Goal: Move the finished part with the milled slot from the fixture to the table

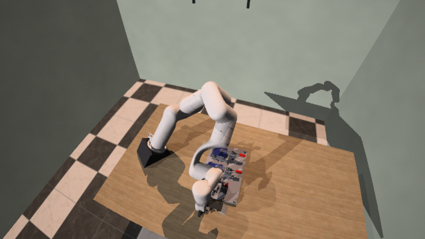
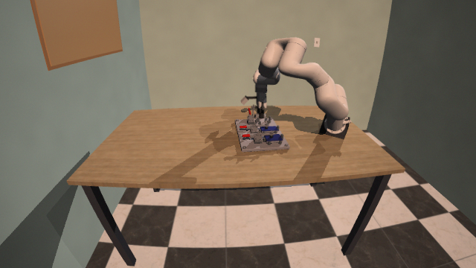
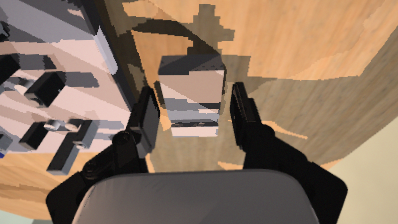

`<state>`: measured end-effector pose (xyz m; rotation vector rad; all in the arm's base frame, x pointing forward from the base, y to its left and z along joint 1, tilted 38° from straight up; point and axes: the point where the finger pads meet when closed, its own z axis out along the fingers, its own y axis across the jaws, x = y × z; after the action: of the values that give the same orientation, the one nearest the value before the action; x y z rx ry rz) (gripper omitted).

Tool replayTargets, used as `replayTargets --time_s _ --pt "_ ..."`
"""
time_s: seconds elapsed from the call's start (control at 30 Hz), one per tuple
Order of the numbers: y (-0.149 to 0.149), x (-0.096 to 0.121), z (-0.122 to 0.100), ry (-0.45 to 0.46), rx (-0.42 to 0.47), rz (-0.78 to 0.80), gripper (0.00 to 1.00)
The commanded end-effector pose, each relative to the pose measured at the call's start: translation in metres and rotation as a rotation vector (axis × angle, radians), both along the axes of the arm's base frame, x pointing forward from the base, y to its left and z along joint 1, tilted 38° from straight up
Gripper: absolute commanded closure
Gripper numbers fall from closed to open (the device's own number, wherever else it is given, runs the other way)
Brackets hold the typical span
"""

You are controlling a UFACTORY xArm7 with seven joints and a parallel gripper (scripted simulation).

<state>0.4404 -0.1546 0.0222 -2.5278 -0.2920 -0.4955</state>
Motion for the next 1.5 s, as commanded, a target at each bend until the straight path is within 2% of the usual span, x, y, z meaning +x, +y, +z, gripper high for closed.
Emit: replayTargets --time_s 0.0,0.57,1.07,1.47 --pt "-0.002 0.0 0.001 -0.002 -0.003 -0.003 0.31" --pt "-0.013 -0.005 0.017 -0.002 -0.003 -0.003 0.31" --pt "-0.044 -0.022 0.062 -0.002 -0.003 -0.003 0.31" --pt "-0.056 -0.028 0.079 -0.002 -0.003 -0.003 0.31"
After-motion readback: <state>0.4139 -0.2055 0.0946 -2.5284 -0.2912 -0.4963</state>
